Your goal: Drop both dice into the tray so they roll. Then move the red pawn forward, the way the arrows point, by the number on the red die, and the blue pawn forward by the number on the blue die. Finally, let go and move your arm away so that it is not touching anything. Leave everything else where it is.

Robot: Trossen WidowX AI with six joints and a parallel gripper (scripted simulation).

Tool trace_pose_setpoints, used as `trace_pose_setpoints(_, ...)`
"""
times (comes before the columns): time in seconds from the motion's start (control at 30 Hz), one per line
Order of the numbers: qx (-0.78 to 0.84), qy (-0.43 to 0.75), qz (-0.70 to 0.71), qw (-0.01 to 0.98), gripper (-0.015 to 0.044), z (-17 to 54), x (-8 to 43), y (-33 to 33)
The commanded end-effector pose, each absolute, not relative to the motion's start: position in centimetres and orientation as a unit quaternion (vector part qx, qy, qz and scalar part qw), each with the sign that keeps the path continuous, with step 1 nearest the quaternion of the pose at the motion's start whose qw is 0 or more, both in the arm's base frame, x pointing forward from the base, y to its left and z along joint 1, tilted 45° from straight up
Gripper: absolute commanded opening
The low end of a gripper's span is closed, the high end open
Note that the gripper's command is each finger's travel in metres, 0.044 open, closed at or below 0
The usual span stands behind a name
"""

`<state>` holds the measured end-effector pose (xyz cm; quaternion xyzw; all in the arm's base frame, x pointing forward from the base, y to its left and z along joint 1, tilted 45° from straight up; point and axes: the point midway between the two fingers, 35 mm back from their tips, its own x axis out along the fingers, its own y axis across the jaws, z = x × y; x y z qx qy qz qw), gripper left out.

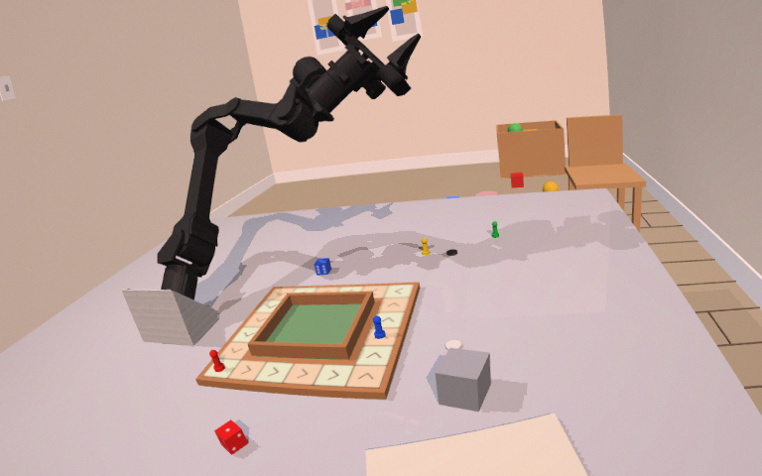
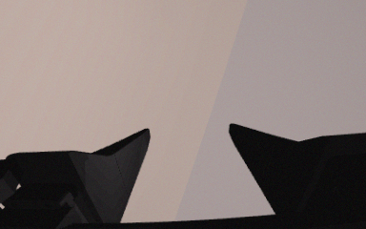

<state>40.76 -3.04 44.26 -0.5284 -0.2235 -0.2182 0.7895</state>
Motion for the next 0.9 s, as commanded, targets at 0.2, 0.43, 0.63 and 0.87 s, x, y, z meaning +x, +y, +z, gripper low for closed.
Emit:
trace_pose_setpoints(0.2,-0.539,-0.172,-0.183,0.804,0.0275,41.3,43.3,-4.2)
trace_pose_setpoints(0.43,-0.54,-0.04,-0.1,0.835,0.0275,33.1,48.3,-7.2)
trace_pose_setpoints(0.63,-0.527,0.043,-0.049,0.847,0.0275,27.6,50.0,-9.1)
trace_pose_setpoints(0.87,-0.449,0.183,0.008,0.875,0.0275,18.5,51.3,-12.9)
